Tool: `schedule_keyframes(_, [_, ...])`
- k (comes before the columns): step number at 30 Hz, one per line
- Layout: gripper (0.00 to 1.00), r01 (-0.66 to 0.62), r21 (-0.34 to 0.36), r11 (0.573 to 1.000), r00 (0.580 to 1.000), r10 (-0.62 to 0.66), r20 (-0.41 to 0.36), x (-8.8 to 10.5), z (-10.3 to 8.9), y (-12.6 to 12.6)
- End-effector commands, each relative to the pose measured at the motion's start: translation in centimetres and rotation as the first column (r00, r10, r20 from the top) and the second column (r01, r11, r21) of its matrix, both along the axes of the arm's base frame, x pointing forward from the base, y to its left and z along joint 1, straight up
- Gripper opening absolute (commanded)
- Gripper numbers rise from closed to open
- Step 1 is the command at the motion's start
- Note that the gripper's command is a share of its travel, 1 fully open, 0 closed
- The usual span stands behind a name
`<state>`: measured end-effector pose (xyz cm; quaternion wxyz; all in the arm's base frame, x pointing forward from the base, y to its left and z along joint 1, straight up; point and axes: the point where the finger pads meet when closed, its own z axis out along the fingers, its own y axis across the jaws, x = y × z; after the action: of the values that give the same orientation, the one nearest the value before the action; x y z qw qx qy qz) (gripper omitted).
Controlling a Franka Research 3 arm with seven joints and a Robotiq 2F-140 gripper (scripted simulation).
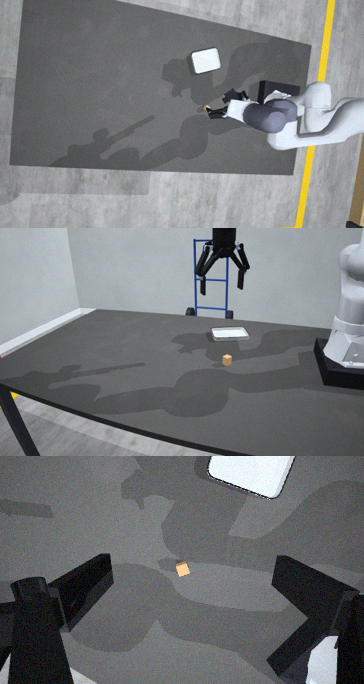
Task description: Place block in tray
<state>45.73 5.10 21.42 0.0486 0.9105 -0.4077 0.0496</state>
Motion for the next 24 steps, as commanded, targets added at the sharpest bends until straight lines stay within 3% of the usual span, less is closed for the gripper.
schedule_keyframes(1, [1.0,0.0,0.0,1.0,1.0,0.0,0.0,0.0,0.0,0.0])
schedule_keyframes(17, [1.0,0.0,0.0,1.0,1.0,0.0,0.0,0.0,0.0,0.0])
schedule_keyframes(18, [0.34,0.003,0.0,1.0,1.0,-0.003,0.0,0.0,0.0,0.0])
schedule_keyframes(21, [0.34,0.121,0.021,0.992,0.993,-0.121,0.007,0.0,-2.0,0.5])
schedule_keyframes(23, [0.34,0.305,0.052,0.951,0.952,-0.306,0.01,-0.3,-5.3,1.4])
schedule_keyframes(24, [0.34,0.331,0.057,0.942,0.943,-0.332,0.004,-0.5,-7.3,1.8])
